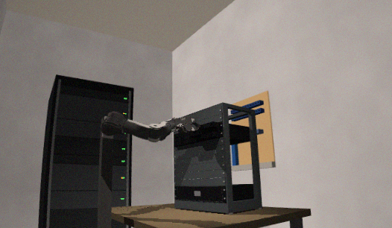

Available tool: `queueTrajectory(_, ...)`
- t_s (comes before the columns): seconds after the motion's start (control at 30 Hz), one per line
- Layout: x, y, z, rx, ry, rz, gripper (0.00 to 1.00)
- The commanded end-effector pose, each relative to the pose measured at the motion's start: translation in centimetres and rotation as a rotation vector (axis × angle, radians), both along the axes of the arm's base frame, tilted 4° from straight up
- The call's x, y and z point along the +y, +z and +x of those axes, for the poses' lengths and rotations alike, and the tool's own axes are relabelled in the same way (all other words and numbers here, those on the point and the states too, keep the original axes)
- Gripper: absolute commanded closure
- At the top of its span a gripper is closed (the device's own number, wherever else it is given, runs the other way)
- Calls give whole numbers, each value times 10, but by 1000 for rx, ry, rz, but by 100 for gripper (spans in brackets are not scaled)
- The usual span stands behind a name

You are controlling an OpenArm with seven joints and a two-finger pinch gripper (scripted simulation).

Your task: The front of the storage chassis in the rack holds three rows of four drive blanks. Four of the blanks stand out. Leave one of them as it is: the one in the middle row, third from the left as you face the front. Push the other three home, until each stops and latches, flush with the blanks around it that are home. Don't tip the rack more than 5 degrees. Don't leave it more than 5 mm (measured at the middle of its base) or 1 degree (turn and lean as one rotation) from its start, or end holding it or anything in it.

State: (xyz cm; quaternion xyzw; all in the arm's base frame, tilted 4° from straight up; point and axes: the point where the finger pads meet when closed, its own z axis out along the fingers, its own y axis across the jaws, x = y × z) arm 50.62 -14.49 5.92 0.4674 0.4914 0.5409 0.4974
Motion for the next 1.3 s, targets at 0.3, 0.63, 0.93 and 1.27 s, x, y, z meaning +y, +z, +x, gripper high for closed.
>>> queueTrajectory(0.3, 8, -2, 2, 5, 24, -3, 100)
queueTrajectory(0.63, 8, -2, -7, 5, 26, -3, 100)
queueTrajectory(0.93, 4, -6, -45, 6, 26, -2, 100)
queueTrajectory(1.27, -1, -11, -102, 7, 26, -2, 100)
